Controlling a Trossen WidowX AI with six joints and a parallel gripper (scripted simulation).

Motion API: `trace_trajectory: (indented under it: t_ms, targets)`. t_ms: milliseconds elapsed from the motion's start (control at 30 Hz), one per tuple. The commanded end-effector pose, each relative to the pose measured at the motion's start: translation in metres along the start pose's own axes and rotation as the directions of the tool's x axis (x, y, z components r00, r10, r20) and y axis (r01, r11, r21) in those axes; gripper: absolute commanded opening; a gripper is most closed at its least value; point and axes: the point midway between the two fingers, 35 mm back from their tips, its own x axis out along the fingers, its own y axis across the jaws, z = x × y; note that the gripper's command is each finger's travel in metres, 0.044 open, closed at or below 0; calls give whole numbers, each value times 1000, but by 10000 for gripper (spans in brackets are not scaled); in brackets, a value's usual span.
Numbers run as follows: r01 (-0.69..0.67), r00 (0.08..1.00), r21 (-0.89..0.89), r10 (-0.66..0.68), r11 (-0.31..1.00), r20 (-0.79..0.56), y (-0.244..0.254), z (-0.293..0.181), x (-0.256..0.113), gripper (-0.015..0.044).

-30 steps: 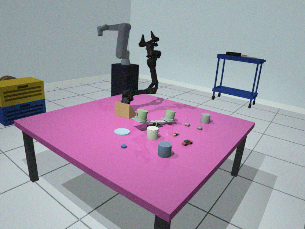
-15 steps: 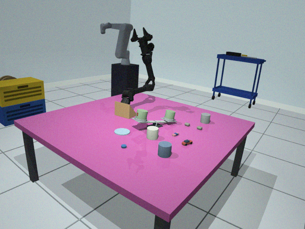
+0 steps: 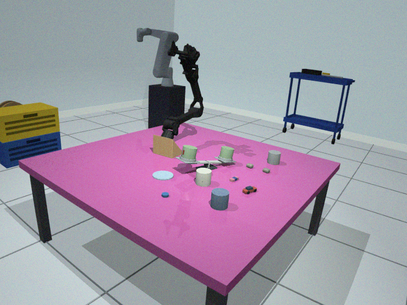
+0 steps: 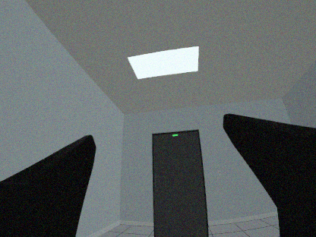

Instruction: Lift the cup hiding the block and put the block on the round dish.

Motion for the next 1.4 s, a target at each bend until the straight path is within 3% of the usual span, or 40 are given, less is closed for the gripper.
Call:
trace_trajectory:
  t_ms: [0,300,600,1000,1367]
  targets:
    - [-90,991,-2,89,996,-104,18,-32,11,440]
    - [-299,904,31,293,954,-311,63,-96,20,440]
    - [-484,736,116,475,868,-483,109,-156,9,440]
    - [-640,412,304,649,706,-640,162,-227,-31,440]
    - [-670,63,510,726,539,-684,199,-274,-88,440]
